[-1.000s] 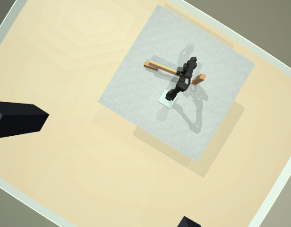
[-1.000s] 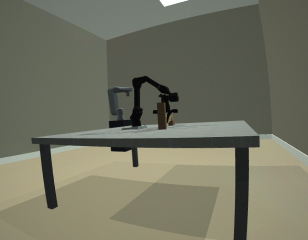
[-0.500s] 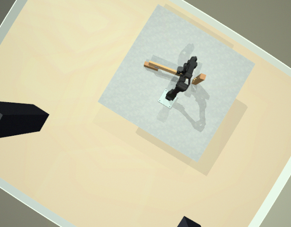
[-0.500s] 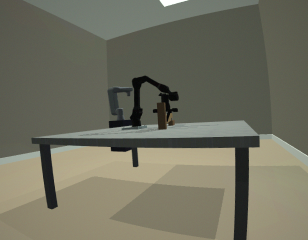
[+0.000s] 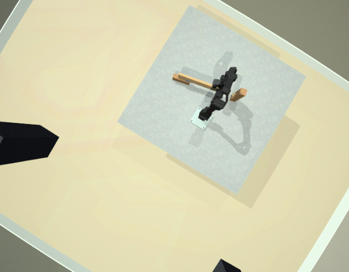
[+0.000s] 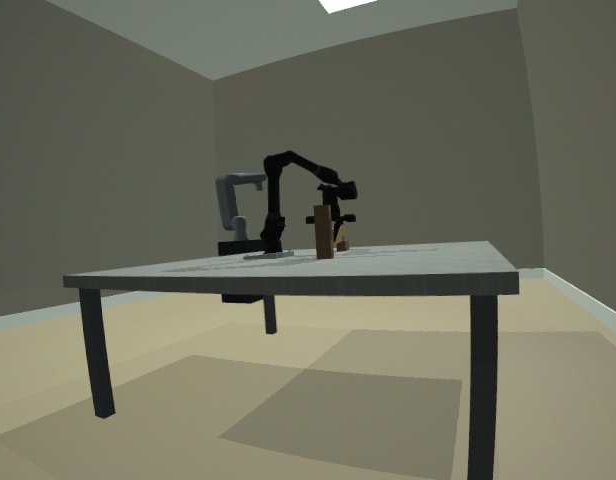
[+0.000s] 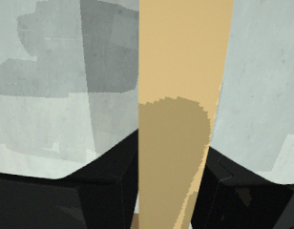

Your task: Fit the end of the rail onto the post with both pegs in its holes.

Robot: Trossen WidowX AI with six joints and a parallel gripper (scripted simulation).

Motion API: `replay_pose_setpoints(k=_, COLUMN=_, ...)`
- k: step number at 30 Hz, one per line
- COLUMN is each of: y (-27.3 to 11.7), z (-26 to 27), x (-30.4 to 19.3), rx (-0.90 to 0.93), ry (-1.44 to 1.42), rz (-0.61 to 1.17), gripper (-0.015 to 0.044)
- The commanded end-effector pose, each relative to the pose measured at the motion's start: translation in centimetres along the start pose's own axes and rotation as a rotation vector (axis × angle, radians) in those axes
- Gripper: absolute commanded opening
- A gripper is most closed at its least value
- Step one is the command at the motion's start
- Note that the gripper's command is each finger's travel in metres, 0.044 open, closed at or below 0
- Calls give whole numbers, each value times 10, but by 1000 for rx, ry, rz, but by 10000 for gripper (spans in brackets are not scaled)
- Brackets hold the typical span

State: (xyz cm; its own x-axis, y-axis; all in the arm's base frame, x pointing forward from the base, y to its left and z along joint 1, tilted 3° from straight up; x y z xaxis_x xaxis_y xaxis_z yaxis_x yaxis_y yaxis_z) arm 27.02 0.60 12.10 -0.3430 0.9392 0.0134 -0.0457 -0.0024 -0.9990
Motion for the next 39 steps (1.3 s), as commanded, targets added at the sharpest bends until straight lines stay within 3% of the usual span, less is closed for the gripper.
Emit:
replay_pose_setpoints(k=1, y=-7, z=-3, x=0, rx=-18, ry=0, rz=-2, gripper=0)
replay_pose_setpoints(k=39, y=-7, z=-1, x=0, rx=-18, ry=0, rz=-2, gripper=0)
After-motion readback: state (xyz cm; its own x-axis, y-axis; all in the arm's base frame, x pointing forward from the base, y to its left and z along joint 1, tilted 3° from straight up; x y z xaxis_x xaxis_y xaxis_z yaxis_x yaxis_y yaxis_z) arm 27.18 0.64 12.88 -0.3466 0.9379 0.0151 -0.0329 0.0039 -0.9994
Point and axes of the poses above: the point midway between the two fingers, 35 mm back from their tips, its own y axis out along the fingers, its own z axis across the jaws, x = y × z, the point moved 6 cm from there along -y, back along the fingers, and after that the axes turned 8 degrees about -y, right-handed, at the moved point
